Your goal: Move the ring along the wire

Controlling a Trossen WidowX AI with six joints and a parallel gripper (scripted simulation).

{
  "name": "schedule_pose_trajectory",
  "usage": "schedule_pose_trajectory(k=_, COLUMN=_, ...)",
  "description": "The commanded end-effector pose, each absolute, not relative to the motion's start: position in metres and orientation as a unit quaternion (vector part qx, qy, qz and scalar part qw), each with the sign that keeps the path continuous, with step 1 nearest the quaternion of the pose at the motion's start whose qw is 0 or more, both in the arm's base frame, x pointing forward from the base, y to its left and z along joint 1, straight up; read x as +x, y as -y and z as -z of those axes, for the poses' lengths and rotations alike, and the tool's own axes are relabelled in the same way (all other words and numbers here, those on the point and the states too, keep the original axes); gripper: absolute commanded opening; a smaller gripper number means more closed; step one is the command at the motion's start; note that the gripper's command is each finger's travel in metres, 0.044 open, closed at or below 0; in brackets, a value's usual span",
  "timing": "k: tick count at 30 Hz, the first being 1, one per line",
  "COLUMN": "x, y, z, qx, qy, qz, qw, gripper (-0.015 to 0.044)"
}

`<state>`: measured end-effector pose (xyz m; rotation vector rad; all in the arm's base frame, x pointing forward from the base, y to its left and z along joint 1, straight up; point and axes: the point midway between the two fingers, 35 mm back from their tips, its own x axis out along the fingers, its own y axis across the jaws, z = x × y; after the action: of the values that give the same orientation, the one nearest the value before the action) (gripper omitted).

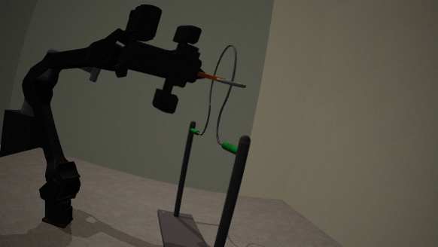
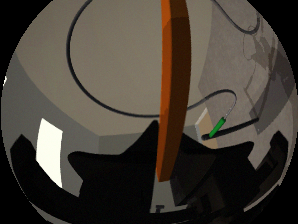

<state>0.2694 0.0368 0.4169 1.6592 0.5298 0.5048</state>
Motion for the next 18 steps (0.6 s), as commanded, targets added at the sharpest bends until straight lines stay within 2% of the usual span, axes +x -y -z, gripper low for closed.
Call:
schedule_pose_trajectory(k=1, x=0.2698, y=-0.0373, z=-0.4148, qx=0.699, qy=-0.237, qz=-0.215, qw=0.64, gripper=-0.015)
schedule_pose_trajectory(k=18, x=0.2699, y=-0.0374, z=-0.4073, qx=0.621, qy=-0.255, qz=-0.191, qw=0.717, gripper=-0.015)
